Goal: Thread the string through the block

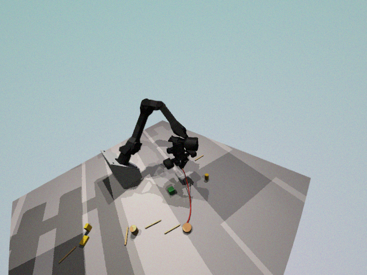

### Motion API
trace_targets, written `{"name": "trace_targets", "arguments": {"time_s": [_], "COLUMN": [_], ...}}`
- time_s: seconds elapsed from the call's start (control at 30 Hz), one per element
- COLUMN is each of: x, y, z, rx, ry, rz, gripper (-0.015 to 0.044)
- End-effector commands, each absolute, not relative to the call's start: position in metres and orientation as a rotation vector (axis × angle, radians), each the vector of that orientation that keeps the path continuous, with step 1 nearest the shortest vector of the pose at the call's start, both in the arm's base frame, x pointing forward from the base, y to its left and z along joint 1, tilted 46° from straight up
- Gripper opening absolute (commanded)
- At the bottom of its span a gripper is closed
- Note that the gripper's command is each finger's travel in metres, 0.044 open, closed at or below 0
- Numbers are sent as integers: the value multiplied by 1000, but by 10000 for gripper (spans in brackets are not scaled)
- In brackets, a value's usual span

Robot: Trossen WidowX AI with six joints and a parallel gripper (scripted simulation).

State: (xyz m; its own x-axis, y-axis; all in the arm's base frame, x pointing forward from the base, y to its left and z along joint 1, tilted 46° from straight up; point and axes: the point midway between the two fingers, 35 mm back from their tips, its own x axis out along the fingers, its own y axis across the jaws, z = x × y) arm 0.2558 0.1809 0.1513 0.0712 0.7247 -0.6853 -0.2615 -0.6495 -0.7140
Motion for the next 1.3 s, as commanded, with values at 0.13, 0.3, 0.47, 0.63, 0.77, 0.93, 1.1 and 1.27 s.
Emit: {"name": "trace_targets", "arguments": {"time_s": [0.13,0.3,0.47,0.63,0.77,0.93,1.1,1.27], "x": [256,259,263,268,271,276,280,285], "y": [181,181,180,180,179,179,178,178], "z": [151,152,152,152,153,153,153,153], "rx": [-1607,-1515,-1382,-1246,-1135,-995,-854,-711], "ry": [-472,-358,-200,-47,71,212,348,479], "rz": [1678,1674,1659,1635,1608,1568,1519,1462], "gripper": [0,0,0,0,0,0,0,0]}}
